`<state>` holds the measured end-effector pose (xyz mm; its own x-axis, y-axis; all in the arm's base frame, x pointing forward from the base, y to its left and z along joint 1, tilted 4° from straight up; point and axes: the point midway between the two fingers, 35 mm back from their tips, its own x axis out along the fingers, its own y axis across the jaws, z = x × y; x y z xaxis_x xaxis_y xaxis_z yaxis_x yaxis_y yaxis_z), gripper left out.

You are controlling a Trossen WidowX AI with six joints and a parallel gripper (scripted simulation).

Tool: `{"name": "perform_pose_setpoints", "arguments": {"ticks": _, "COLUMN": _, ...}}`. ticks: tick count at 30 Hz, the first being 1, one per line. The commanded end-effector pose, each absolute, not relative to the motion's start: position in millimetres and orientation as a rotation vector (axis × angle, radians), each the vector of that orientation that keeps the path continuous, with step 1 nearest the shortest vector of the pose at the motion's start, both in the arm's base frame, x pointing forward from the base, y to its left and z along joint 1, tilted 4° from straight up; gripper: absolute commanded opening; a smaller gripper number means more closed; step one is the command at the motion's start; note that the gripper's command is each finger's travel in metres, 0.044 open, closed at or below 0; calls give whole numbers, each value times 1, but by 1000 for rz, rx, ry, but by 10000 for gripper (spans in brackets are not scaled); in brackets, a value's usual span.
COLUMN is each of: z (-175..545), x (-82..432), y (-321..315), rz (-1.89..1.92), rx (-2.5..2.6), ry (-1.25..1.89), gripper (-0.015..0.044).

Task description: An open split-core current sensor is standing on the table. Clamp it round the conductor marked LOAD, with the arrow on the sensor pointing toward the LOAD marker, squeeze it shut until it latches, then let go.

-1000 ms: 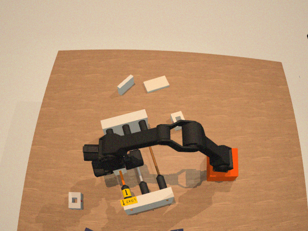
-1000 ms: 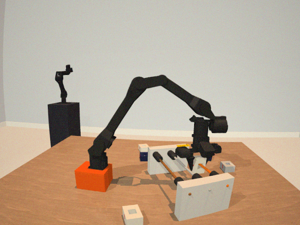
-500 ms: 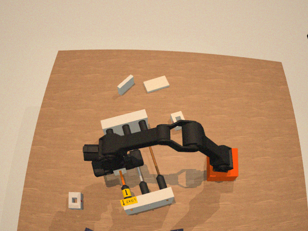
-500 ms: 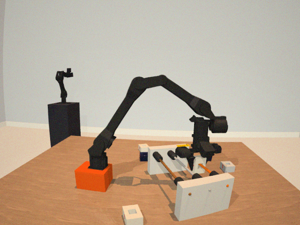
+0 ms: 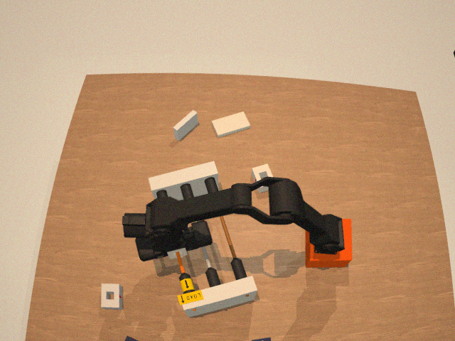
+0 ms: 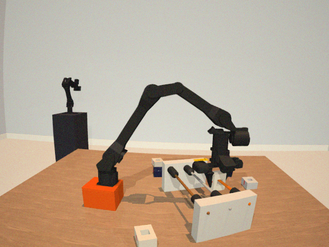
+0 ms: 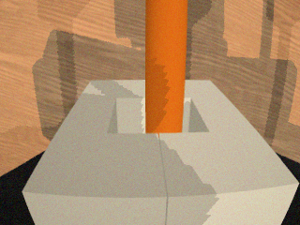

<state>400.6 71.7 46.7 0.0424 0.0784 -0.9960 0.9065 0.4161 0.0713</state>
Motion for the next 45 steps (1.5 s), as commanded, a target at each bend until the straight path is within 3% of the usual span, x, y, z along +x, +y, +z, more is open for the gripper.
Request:
{"name": "perform_pose_setpoints", "arguments": {"ticks": 1, "z": 48, "x": 400, "y": 72, "rz": -812, "rx": 959, "ry": 1389, "gripper": 24}}
{"name": "perform_pose_setpoints", "arguments": {"ticks": 2, "z": 49, "x": 400, "y": 72, "rz": -812, "rx": 959, "ry": 1390, "gripper": 0}}
{"name": "perform_pose_setpoints", "arguments": {"ticks": 31, "z": 42, "x": 400, "y": 72, "rz": -817, "rx": 957, "ry": 1393, "gripper": 0}}
{"name": "perform_pose_setpoints", "arguments": {"ticks": 41, "z": 47, "x": 400, "y": 71, "rz": -815, "rx": 958, "ry": 1391, "gripper": 256}}
{"name": "perform_pose_setpoints", "arguments": {"ticks": 45, "z": 47, "x": 400, "y": 71, "rz": -815, "rx": 958, "ry": 1391, "gripper": 256}}
